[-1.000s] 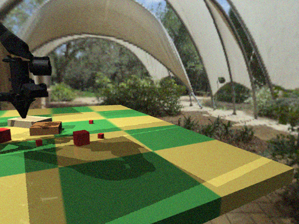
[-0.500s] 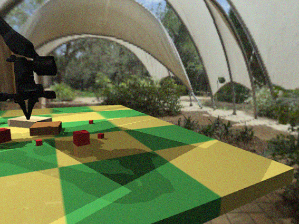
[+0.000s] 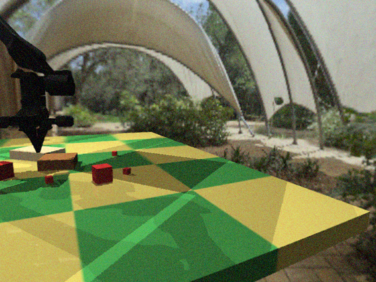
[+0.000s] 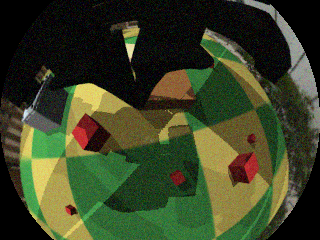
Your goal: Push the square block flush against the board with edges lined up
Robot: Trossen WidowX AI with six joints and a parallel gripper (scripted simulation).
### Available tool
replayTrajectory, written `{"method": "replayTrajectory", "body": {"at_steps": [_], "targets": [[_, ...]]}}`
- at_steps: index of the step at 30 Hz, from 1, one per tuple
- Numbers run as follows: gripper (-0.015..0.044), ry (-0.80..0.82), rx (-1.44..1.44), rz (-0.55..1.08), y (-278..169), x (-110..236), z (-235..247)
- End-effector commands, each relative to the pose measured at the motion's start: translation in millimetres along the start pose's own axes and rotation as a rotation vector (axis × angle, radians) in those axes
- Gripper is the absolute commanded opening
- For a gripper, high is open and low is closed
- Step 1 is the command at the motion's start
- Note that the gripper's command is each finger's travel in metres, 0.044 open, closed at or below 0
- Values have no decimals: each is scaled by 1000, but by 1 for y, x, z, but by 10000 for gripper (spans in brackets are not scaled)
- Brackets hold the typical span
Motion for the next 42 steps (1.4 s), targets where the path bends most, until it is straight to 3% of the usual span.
{"method": "replayTrajectory", "body": {"at_steps": [1, 5, 42], "targets": [[0, -2, -19, -3, 2, -13, 2], [0, -2, -19, -3, 2, -56, 0], [0, -2, -19, 2, -47, -55, 0]]}}
Point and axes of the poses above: the point midway between the two fingers, 35 mm back from their tips, its own x axis back along the fingers, its own z axis across the jaws, y = z × x, the point moved 1 cm from there along x, back along the fingers, and after that the axes turned 7 degrees about -x, right-handed, at the moved point
